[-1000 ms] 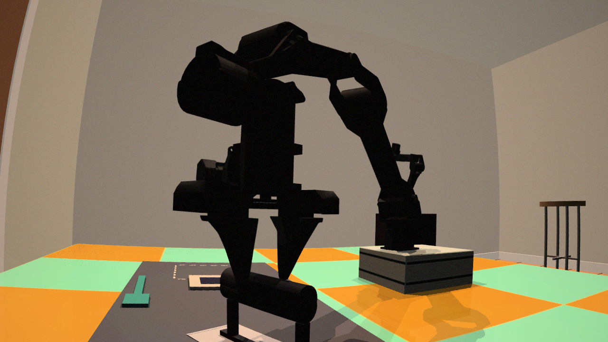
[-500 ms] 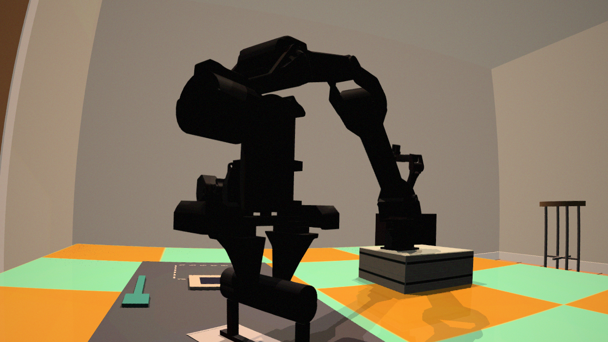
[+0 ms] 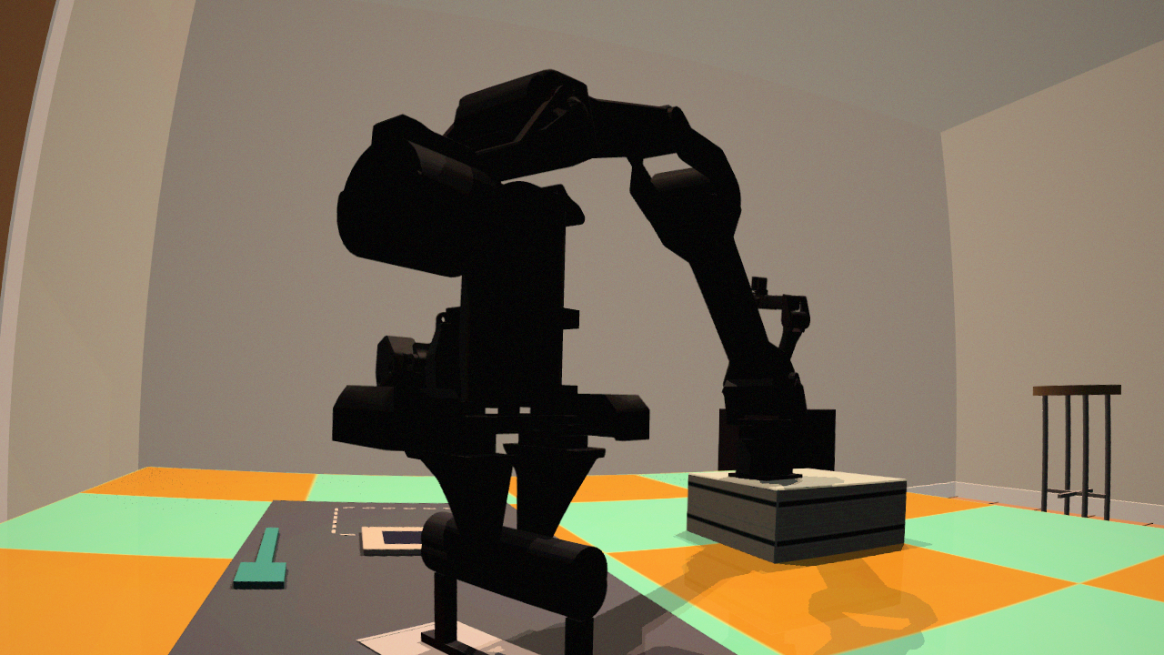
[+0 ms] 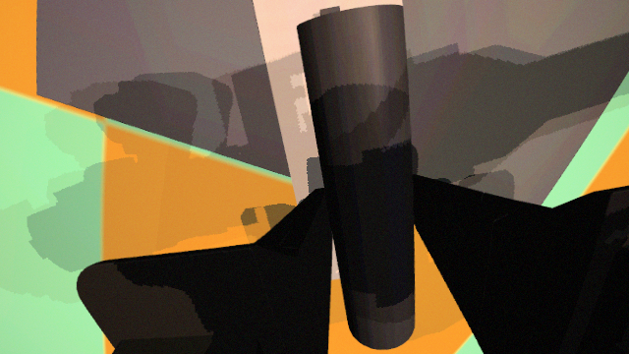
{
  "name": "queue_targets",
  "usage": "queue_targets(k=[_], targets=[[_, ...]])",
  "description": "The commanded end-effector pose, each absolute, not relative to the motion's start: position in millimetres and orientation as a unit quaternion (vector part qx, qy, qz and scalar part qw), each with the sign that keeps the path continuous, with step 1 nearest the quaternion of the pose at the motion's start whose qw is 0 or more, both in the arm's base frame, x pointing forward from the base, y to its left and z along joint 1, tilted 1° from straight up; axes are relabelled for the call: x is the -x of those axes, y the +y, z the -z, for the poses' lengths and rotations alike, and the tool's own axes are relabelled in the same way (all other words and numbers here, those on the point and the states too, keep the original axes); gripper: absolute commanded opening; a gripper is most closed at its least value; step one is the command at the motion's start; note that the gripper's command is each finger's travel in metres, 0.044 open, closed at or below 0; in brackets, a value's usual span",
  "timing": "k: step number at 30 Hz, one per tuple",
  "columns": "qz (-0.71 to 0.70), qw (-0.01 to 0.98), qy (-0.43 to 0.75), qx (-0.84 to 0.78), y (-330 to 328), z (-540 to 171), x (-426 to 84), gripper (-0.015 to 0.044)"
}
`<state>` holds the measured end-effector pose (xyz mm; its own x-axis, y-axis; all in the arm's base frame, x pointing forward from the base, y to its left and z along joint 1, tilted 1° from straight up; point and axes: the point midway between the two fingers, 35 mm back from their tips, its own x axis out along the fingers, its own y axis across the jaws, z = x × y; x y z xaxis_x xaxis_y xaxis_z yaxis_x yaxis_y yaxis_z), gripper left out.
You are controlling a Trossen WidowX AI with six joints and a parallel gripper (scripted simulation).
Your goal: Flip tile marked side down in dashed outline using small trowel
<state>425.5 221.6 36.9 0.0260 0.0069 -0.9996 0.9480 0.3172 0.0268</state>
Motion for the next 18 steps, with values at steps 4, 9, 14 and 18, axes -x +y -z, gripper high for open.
queue_targets(k=[4, 9, 14, 18], targets=[[0.404, 0.581, 0.568, -0.419, 221.4, -36.5, -425.7, 0.013], [0.417, 0.572, 0.559, -0.432, 221.4, -36.5, -425.7, 0.013], [0.458, 0.538, 0.526, -0.473, 221.4, -36.5, -425.7, 0.013], [0.488, 0.509, 0.498, -0.505, 221.4, -36.5, -425.7, 0.013]])
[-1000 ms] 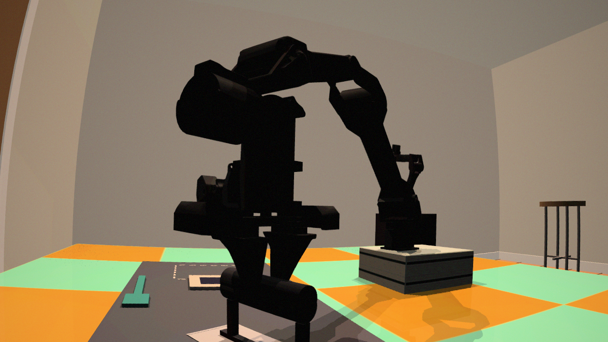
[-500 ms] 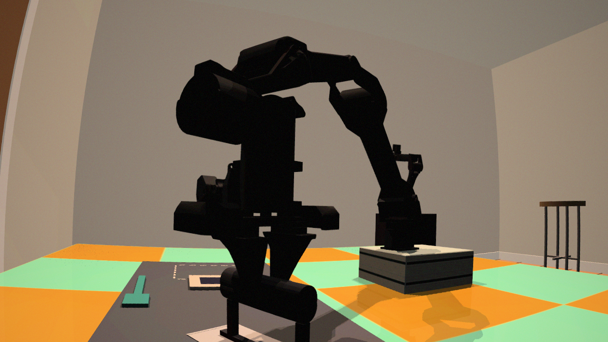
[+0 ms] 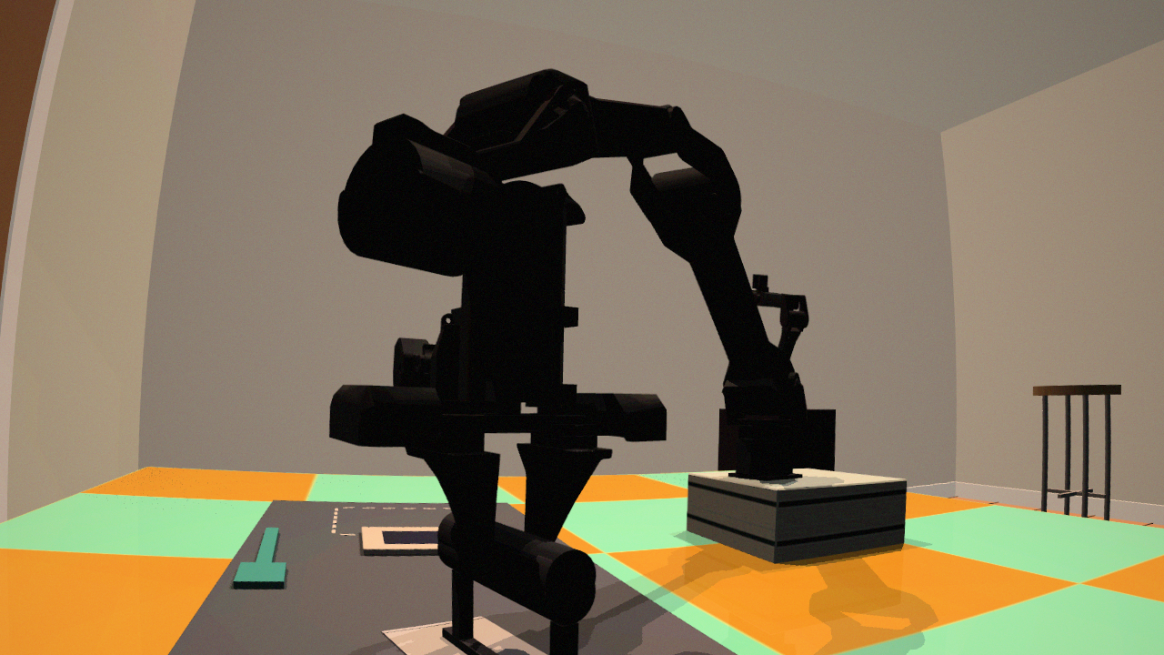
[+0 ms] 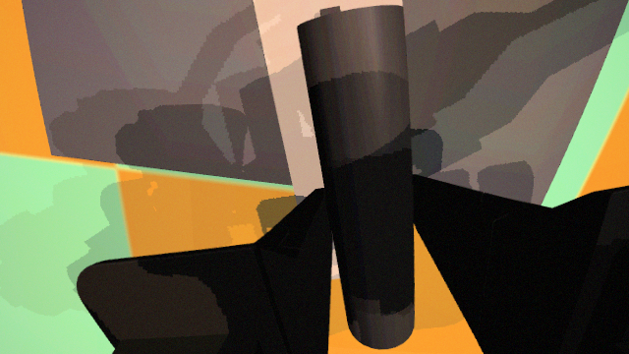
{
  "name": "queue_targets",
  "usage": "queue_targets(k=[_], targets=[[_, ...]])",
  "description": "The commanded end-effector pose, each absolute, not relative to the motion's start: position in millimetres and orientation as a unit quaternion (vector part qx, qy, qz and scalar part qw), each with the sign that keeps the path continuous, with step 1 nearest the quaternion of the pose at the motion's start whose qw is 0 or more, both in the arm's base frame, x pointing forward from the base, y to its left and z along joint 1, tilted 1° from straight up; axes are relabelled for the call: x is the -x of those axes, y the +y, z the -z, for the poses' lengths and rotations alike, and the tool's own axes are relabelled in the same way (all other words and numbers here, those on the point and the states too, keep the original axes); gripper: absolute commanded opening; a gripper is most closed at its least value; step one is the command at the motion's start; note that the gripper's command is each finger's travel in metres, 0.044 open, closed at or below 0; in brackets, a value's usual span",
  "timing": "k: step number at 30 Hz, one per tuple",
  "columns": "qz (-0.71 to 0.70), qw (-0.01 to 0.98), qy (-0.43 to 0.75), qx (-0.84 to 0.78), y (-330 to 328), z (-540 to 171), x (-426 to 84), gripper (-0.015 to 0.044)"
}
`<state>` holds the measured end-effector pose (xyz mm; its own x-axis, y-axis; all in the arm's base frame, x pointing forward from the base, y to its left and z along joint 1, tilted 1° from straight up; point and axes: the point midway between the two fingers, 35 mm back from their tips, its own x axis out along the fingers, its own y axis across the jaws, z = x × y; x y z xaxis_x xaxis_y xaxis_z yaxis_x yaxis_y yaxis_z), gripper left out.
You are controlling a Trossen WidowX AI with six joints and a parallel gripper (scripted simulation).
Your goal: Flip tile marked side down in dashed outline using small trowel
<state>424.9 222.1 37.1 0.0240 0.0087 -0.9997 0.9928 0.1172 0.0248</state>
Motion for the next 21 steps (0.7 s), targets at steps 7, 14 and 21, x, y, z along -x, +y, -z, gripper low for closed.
queue_targets(k=[7, 14, 21], targets=[[0.533, 0.459, 0.45, -0.55, 221.3, -36.5, -425.7, 0.013], [0.534, 0.457, 0.448, -0.552, 221.3, -36.5, -425.7, 0.013], [0.534, 0.457, 0.448, -0.552, 221.3, -36.5, -425.7, 0.027]])
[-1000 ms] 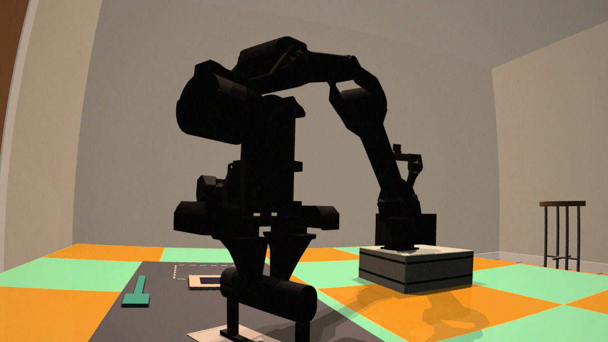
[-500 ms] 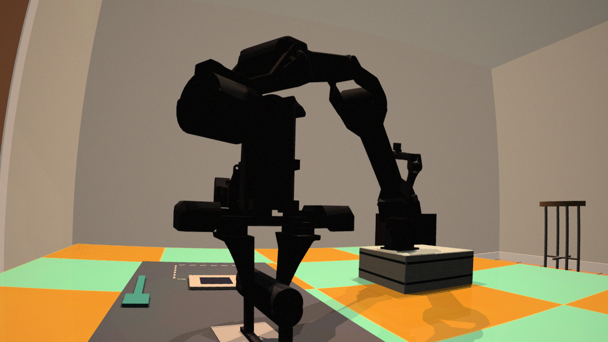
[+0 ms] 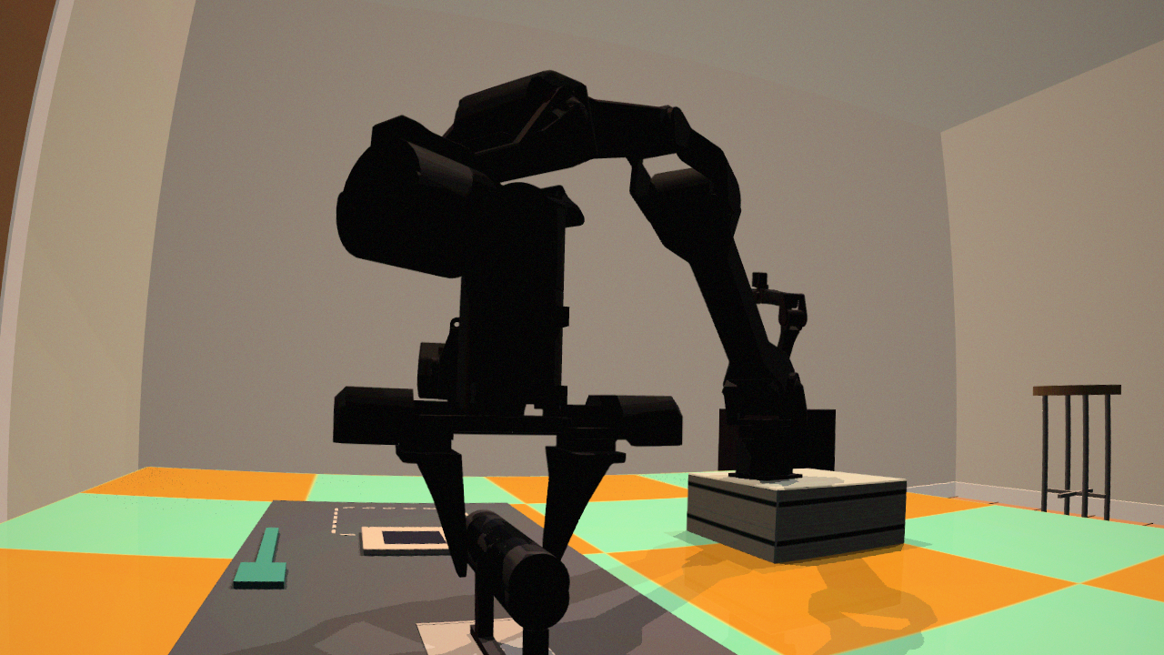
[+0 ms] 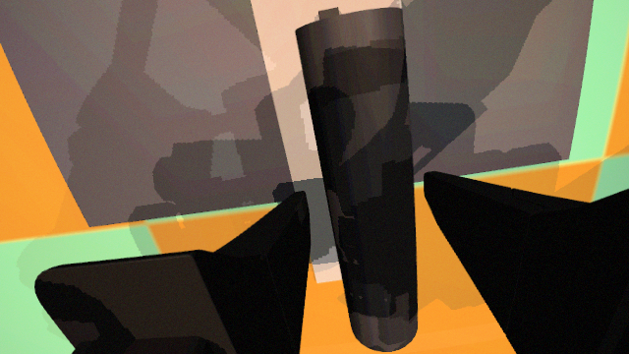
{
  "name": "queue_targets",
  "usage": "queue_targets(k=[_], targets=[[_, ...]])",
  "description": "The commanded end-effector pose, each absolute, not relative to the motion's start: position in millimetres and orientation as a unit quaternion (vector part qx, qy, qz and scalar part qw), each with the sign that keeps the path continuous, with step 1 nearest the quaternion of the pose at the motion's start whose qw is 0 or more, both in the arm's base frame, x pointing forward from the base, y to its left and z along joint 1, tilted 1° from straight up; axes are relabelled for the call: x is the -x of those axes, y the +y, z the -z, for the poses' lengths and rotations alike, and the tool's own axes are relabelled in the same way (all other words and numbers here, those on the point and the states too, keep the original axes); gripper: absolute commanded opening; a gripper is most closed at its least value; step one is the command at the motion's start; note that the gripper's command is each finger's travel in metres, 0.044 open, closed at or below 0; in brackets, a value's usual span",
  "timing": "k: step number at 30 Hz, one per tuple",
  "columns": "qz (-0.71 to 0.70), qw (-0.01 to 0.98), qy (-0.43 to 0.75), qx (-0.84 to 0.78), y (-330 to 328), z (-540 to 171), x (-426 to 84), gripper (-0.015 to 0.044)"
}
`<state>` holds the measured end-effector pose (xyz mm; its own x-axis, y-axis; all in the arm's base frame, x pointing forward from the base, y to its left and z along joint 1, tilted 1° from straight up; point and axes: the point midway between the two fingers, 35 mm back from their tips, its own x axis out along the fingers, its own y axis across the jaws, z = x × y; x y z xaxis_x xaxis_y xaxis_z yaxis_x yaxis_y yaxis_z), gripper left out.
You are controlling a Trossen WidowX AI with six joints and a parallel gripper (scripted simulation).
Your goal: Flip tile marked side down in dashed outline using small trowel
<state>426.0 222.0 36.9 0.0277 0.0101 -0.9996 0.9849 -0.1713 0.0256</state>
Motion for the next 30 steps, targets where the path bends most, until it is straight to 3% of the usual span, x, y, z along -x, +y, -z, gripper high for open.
queue_targets(k=[1, 17, 22, 29, 30], targets=[[0.534, 0.457, 0.448, -0.552, 221, -36, -426, 0.027], [0.534, 0.457, 0.448, -0.552, 221, -36, -426, 0.027], [0.534, 0.458, 0.449, -0.551, 220, -79, -422, 0.027], [0.534, 0.457, 0.449, -0.551, 220, -81, -422, 0.027], [0.527, 0.459, 0.45, -0.555, 221, -84, -423, 0.0296]])
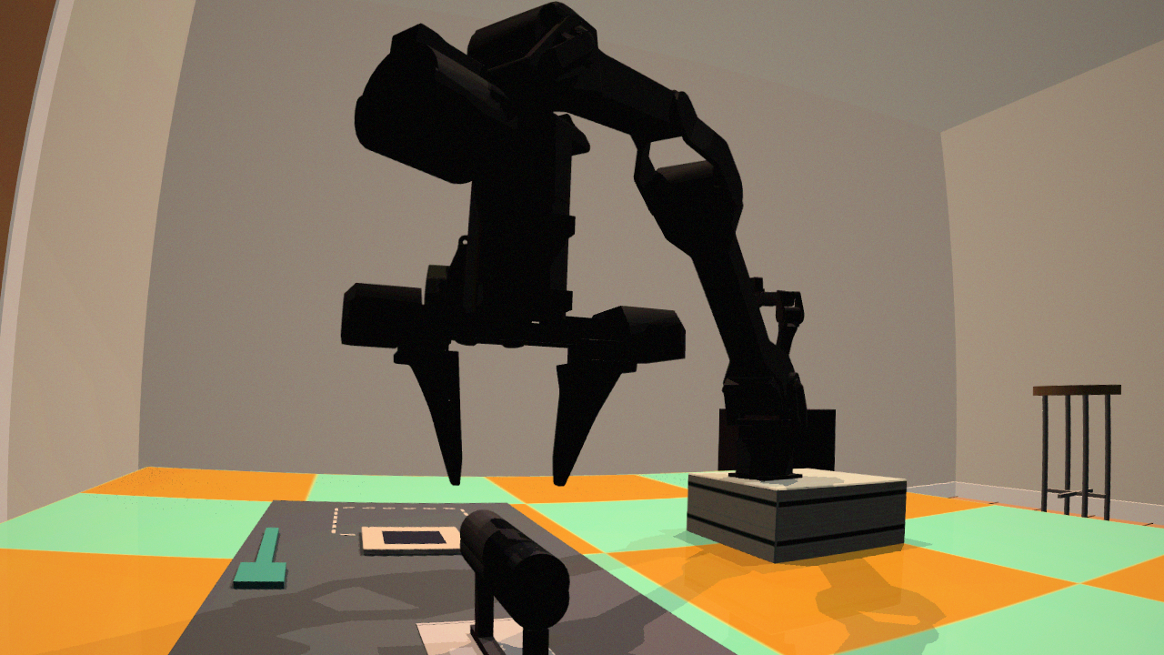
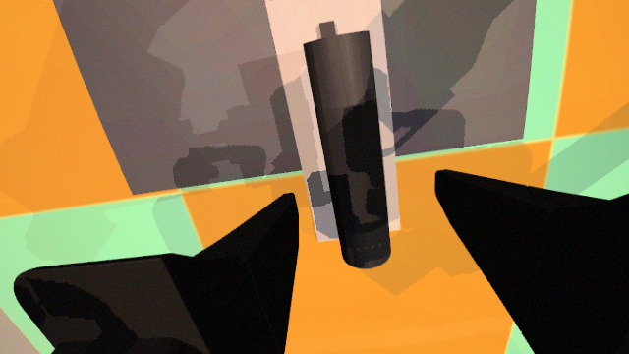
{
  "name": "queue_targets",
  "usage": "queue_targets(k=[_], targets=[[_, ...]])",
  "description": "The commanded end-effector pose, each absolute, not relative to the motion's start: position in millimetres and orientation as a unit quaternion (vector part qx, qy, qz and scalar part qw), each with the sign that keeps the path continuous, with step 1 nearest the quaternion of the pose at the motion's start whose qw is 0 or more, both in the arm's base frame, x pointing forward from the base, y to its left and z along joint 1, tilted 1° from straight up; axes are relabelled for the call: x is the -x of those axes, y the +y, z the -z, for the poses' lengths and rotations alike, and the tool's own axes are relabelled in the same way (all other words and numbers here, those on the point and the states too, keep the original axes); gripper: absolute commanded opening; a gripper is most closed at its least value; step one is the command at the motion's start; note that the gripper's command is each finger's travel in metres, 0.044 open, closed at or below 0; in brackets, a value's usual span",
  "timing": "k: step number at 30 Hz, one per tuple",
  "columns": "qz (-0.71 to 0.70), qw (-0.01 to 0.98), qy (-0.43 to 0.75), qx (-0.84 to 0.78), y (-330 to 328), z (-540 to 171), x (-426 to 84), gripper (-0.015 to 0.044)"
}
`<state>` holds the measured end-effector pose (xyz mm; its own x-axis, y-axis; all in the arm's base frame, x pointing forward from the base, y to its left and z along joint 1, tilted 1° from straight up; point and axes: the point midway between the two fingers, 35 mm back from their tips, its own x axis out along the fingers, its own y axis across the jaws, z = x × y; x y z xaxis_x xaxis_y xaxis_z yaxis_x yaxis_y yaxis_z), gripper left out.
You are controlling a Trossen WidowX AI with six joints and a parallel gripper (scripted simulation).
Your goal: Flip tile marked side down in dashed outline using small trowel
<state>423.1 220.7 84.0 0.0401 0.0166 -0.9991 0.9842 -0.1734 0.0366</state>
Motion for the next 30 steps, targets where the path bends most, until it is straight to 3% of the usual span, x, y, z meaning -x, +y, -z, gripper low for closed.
queue_targets(k=[1, 13, 30], targets=[[0.527, 0.459, 0.45, -0.555, 221, -88, -423, 0.03], [0.496, 0.503, 0.464, -0.534, 223, -88, -424, 0.03], [0.33, 0.675, 0.527, -0.397, 228, -81, -430, 0.03]])
